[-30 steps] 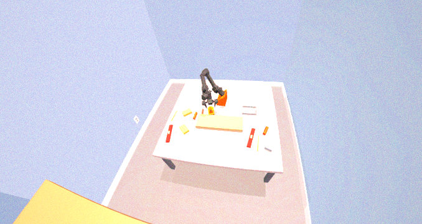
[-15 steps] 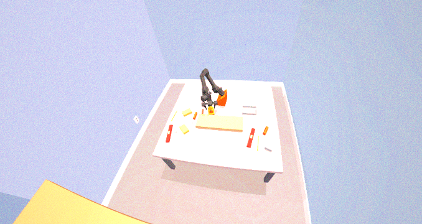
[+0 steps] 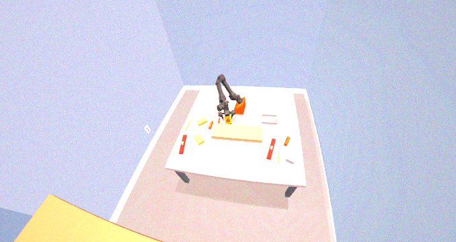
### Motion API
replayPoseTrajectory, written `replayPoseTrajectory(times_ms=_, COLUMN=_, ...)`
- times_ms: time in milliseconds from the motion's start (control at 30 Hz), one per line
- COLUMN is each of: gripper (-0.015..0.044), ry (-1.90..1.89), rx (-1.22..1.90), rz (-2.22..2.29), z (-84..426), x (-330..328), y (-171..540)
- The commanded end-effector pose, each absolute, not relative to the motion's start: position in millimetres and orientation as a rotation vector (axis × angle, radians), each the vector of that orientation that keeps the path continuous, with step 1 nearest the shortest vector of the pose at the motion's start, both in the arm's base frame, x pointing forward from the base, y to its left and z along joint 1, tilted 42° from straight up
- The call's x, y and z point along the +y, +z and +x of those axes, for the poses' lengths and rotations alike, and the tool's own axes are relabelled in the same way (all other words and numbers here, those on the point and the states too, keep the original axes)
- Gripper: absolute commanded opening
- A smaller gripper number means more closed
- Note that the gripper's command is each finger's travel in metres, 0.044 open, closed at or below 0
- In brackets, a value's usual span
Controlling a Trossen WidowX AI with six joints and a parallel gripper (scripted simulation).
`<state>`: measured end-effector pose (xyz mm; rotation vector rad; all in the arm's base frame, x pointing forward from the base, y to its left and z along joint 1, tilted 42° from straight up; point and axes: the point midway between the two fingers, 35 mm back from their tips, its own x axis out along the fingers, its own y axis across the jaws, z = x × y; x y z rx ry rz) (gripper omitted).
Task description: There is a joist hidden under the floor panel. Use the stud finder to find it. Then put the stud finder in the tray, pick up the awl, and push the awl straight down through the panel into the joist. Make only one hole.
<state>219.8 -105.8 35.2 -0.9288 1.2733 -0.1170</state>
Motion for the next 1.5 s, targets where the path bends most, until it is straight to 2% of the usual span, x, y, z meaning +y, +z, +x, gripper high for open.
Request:
replayPoseTrajectory(times_ms=0, gripper=0.044, ry=-0.104, rx=1.281, rz=-0.931, z=217, x=-107, y=29)
replayPoseTrajectory(times_ms=100, gripper=0.0361, ry=-0.104, rx=1.281, rz=-0.931, z=217, x=-107, y=29)
replayPoseTrajectory(times_ms=1100, gripper=0.0161, ry=-0.104, rx=1.281, rz=-0.931, z=217, x=-107, y=29)
replayPoseTrajectory(times_ms=1300, gripper=0.0004, ry=-0.099, rx=1.284, rz=-0.923, z=220, x=-97, y=37)
replayPoseTrajectory(times_ms=1467, gripper=0.0, ry=-0.094, rx=1.287, rz=-0.916, z=221, x=-82, y=51)
